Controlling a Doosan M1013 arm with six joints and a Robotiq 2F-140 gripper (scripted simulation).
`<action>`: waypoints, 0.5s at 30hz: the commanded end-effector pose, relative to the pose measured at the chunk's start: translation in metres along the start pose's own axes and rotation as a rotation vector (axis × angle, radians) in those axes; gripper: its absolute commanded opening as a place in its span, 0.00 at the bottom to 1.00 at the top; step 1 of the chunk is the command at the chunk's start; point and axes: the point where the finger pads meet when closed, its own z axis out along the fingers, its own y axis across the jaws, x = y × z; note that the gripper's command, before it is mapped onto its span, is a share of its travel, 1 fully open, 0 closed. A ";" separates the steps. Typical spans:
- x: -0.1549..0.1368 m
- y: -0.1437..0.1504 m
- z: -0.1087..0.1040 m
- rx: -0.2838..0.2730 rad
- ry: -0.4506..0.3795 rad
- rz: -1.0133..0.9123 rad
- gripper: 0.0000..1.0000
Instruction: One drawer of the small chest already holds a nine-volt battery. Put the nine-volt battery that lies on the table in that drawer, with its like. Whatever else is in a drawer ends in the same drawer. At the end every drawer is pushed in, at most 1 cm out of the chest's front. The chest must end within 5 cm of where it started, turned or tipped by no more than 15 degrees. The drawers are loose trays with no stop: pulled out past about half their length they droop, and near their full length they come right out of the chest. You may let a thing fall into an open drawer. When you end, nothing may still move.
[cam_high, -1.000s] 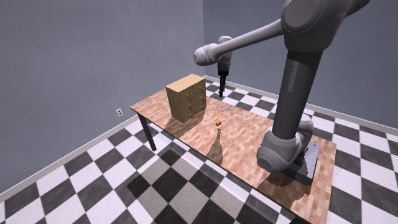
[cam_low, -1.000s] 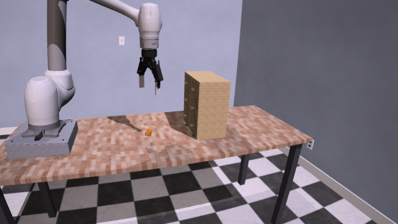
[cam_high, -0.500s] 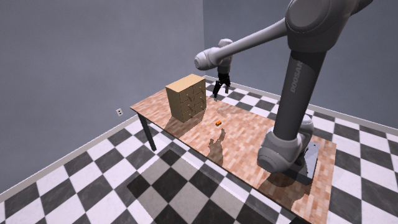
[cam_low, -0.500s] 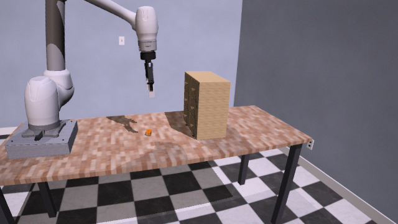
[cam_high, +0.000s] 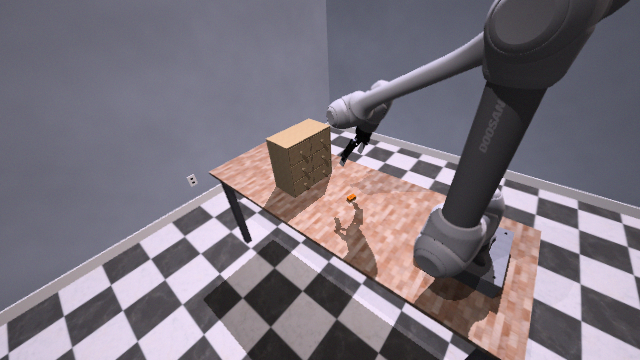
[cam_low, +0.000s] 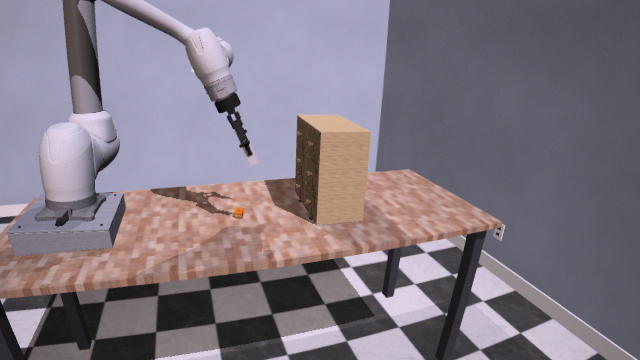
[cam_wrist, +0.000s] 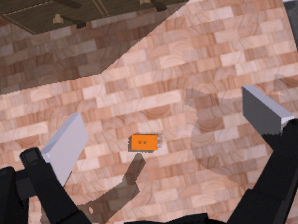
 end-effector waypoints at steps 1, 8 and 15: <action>0.010 -0.002 0.025 0.012 0.223 -0.002 1.00; 0.013 -0.003 0.032 0.017 0.297 -0.003 1.00; 0.015 -0.004 0.039 0.019 0.349 -0.003 1.00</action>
